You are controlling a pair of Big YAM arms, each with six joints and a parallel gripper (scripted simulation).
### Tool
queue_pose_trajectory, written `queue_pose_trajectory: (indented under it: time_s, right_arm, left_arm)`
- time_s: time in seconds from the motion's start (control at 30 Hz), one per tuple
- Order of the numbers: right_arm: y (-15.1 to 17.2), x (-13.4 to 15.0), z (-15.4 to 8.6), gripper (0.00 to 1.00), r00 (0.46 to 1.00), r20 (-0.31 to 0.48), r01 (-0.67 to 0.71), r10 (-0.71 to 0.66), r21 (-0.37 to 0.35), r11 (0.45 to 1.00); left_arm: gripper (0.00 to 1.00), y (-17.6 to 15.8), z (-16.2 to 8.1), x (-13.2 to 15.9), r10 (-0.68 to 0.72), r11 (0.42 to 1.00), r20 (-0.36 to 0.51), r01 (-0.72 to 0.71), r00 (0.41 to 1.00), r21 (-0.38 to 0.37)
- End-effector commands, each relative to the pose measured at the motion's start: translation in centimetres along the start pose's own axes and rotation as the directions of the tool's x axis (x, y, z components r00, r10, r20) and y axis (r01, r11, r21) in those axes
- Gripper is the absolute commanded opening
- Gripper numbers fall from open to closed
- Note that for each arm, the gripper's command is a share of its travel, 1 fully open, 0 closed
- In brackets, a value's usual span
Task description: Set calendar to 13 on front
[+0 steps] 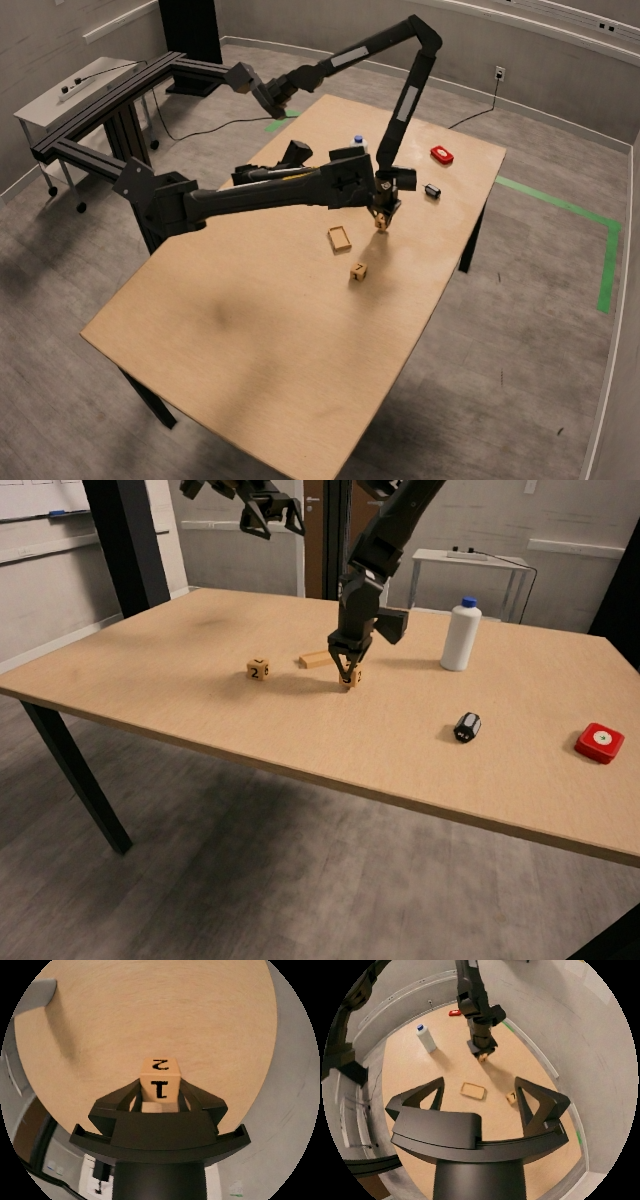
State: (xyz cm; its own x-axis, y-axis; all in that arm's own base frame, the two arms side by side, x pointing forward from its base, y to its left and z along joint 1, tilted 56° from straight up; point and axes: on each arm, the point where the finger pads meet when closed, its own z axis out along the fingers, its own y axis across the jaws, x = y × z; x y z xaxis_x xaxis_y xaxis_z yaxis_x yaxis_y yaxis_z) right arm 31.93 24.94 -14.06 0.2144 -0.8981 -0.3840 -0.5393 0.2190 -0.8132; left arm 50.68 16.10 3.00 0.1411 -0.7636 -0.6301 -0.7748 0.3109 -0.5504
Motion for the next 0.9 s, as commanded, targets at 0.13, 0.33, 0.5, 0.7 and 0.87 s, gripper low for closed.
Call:
queue_pose_trajectory:
  time_s: [0.13, 0.33, 0.5, 0.7, 0.87]
  right_arm:
    - [-0.4, -0.6, 0.0, 1.0, 1.0, 0.016, -0.01, 0.009, 0.015, 1.0]
    - [-0.4, -0.6, 0.0, 1.0, 1.0, 0.016, -0.01, 0.009, 0.015, 1.0]
    - [-0.4, -0.6, 0.0, 1.0, 1.0, 0.016, -0.01, 0.009, 0.015, 1.0]
    - [-0.4, -0.6, 0.0, 1.0, 1.0, 0.016, -0.01, 0.009, 0.015, 1.0]
    - [-0.4, -0.6, 0.0, 1.0, 1.0, 0.016, -0.01, 0.009, 0.015, 1.0]
  left_arm:
    - [0.35, -0.4, -0.3, -0.4, -0.122, 0.993, -0.001, 0.122, 0.993, -0.004]
    - [0.35, -0.3, -0.3, -0.4, -0.122, 0.993, -0.002, 0.122, 0.993, -0.005]
    - [0.35, 0.0, 0.2, -0.4, -0.122, 0.992, -0.001, 0.122, 0.993, -0.013]
    - [0.35, 0.5, 1.0, -0.3, -0.125, 0.992, 0.003, 0.125, 0.992, -0.018]
    - [0.35, 0.4, 1.0, -0.1, -0.123, 0.992, 0.0, 0.123, 0.992, -0.017]
